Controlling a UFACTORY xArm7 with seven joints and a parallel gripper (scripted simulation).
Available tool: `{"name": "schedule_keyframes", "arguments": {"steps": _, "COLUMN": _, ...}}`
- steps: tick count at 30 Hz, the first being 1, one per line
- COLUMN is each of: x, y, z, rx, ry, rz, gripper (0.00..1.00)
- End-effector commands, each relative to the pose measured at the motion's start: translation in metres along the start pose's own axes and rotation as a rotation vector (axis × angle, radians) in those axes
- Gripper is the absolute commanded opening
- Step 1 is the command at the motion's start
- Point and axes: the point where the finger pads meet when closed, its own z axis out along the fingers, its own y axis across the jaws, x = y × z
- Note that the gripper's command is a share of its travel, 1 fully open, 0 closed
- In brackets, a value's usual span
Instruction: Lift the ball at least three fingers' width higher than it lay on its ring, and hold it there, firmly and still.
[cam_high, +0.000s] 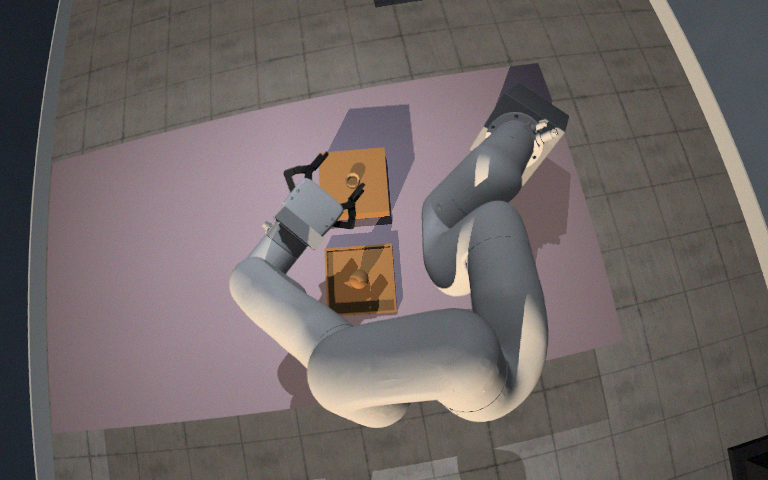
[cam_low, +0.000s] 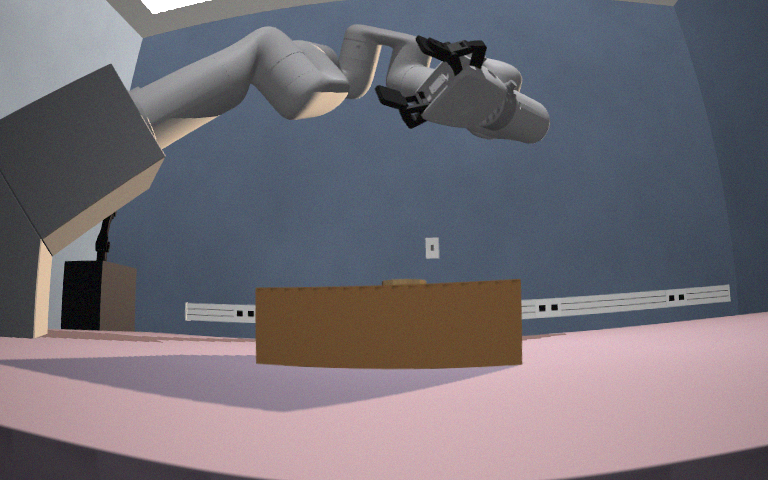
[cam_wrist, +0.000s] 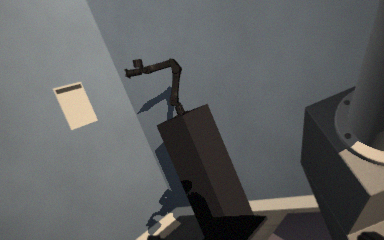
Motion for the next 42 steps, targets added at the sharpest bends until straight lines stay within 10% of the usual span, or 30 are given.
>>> {"name": "schedule_keyframes", "arguments": {"steps": 1, "x": 0.001, "y": -0.001, "z": 0.0, "rx": -0.001, "ry": -0.001, "rz": 0.002, "gripper": 1.0}}
{"name": "schedule_keyframes", "arguments": {"steps": 22, "x": -0.01, "y": 0.006, "z": -0.002, "rx": -0.01, "ry": -0.05, "rz": -0.047, "gripper": 1.0}}
{"name": "schedule_keyframes", "arguments": {"steps": 32, "x": -0.103, "y": 0.097, "z": -0.061, "rx": -0.03, "ry": -0.516, "rz": -0.454, "gripper": 1.0}}
{"name": "schedule_keyframes", "arguments": {"steps": 34, "x": -0.103, "y": 0.097, "z": -0.061, "rx": -0.03, "ry": -0.516, "rz": -0.454, "gripper": 1.0}}
{"name": "schedule_keyframes", "arguments": {"steps": 35, "x": -0.126, "y": 0.126, "z": -0.086, "rx": -0.022, "ry": -0.655, "rz": -0.556, "gripper": 1.0}}
{"name": "schedule_keyframes", "arguments": {"steps": 42, "x": -0.146, "y": 0.178, "z": -0.153, "rx": 0.044, "ry": -0.978, "rz": -0.703, "gripper": 1.0}}
